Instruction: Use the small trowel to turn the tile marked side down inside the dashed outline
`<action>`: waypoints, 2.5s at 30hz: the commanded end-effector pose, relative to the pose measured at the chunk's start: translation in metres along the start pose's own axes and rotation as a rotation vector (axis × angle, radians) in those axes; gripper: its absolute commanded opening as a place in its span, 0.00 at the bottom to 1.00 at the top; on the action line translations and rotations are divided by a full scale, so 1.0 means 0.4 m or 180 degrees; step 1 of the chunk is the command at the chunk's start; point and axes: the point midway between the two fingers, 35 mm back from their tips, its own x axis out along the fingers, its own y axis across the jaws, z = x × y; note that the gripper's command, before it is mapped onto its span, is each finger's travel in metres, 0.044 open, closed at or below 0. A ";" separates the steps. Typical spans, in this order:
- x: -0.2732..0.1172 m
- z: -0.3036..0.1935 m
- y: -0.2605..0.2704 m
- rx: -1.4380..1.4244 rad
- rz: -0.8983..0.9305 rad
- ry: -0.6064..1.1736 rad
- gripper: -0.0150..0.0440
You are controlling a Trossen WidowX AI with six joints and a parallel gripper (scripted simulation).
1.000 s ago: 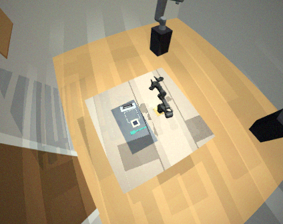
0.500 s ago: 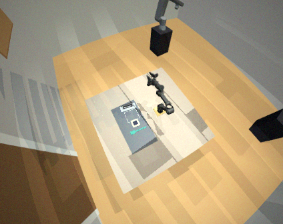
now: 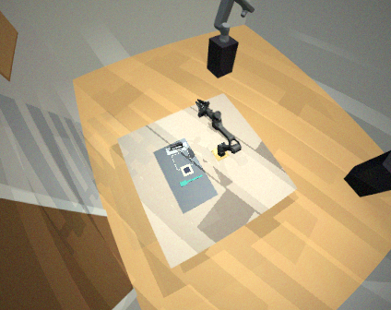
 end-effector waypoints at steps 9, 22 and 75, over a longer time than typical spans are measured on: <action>0.076 0.086 0.017 0.0848 0.0260 -0.0423 0.71; 0.159 0.240 0.030 0.1926 0.0824 -0.1058 0.71; -0.007 0.891 -0.134 0.3982 0.5437 -0.2060 0.71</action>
